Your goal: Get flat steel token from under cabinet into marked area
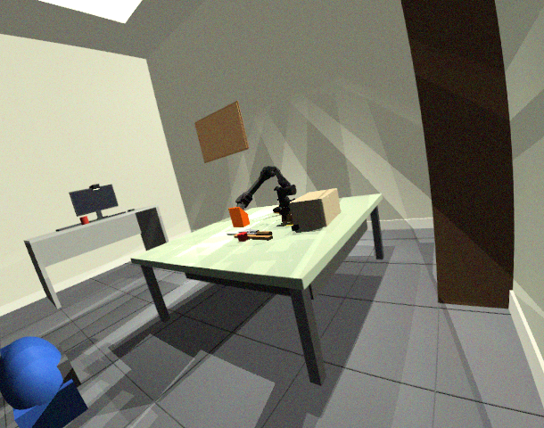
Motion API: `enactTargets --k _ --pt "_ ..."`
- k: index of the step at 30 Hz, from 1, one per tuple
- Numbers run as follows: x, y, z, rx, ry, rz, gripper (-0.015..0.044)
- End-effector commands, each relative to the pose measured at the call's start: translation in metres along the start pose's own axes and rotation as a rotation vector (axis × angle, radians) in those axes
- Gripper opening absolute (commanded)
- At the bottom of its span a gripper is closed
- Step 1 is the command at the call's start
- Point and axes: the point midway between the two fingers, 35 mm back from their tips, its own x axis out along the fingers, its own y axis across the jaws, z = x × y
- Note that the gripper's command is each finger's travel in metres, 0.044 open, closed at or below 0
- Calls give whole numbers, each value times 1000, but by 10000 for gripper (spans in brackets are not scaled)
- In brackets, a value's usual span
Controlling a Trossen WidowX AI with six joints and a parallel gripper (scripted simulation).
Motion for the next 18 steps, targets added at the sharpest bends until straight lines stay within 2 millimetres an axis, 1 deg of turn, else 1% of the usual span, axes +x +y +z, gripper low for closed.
enactTargets --k 1,18 --pt "1 -1 -6 0 2 -1 0" --pt "1 0 -22 0 3 -1 0"
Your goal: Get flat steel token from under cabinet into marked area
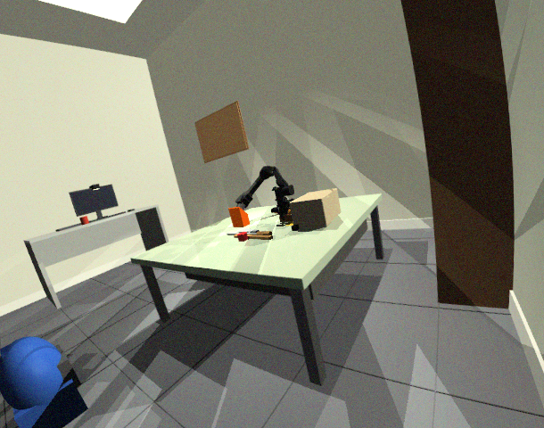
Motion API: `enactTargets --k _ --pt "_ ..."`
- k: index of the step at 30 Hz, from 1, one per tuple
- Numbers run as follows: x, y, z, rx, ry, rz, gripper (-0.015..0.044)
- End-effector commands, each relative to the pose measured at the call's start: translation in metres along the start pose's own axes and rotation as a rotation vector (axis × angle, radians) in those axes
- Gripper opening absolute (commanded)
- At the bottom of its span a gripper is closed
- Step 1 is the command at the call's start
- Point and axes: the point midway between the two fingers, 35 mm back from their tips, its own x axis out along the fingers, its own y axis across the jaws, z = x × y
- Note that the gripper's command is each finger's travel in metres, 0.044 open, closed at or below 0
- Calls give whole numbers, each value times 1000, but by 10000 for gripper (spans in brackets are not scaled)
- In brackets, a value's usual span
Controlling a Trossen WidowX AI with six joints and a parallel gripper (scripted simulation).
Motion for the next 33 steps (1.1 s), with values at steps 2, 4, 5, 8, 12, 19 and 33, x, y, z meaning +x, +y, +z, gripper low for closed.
enactTargets --k 2,4,5,8,12,19,33 --pt "1 0 -7 -1 3 -1 0" --pt "1 0 -9 -1 3 -1 0" --pt "1 0 -10 -1 3 -1 0" --pt "1 0 -13 -1 3 -1 0" --pt "1 0 -17 0 3 -1 0" --pt "1 0 -24 0 3 -1 0" --pt "1 1 -39 1 4 -1 0"
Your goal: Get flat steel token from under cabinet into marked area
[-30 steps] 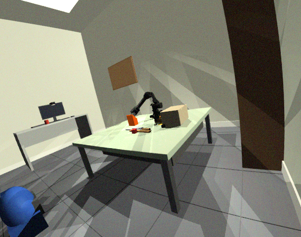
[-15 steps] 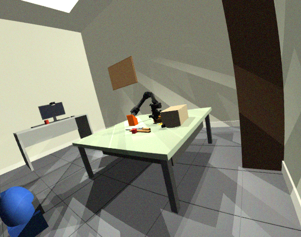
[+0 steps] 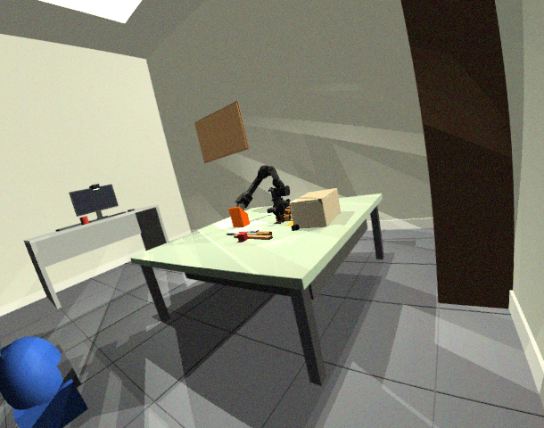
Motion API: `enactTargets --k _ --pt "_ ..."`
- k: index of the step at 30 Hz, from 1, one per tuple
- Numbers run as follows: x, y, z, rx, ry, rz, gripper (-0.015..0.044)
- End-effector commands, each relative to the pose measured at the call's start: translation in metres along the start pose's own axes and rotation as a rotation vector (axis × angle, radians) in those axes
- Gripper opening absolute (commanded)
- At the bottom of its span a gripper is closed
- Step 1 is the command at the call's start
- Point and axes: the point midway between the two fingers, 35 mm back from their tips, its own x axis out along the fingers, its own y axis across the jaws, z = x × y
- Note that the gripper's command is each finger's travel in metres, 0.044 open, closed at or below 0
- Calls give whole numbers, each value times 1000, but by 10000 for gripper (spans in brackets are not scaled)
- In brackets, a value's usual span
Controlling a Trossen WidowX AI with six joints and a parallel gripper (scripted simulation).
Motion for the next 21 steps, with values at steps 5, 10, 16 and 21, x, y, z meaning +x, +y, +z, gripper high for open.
enactTargets --k 5,10,16,21 --pt "1 0 -11 0 3 -1 0" --pt "1 0 -16 0 3 -1 0" --pt "1 0 -23 0 4 -1 0" --pt "1 0 -28 1 4 -1 0"
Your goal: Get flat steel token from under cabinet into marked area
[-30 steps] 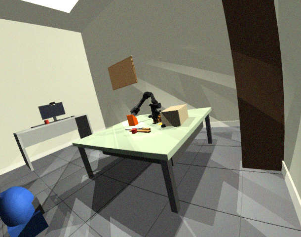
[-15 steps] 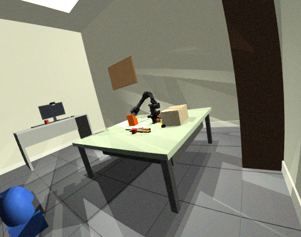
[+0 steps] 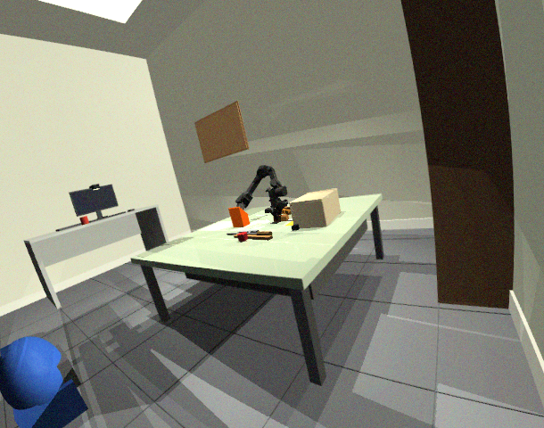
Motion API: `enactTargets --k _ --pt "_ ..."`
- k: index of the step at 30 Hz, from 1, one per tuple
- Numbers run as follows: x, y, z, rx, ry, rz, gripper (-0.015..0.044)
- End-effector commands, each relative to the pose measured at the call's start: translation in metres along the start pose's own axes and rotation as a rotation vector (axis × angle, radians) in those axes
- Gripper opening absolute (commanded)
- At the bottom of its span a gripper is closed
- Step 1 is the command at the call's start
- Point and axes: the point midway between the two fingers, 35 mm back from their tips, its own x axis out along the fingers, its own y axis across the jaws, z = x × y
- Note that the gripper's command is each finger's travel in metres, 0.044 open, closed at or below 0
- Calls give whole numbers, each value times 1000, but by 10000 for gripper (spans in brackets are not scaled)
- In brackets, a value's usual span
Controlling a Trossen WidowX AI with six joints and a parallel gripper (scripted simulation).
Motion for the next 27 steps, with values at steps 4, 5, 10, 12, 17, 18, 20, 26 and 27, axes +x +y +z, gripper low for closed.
enactTargets --k 4,5,10,12,17,18,20,26,27 --pt "1 0 -10 0 4 -1 0" --pt "1 0 -11 0 4 -1 0" --pt "1 0 -17 1 4 -1 0" --pt "1 0 -19 1 4 -1 0" --pt "1 0 -25 1 4 0 0" --pt "1 0 -26 1 4 0 0" --pt "1 0 -28 1 4 0 0" --pt "1 1 -35 1 5 0 0" --pt "1 1 -36 1 5 0 0"
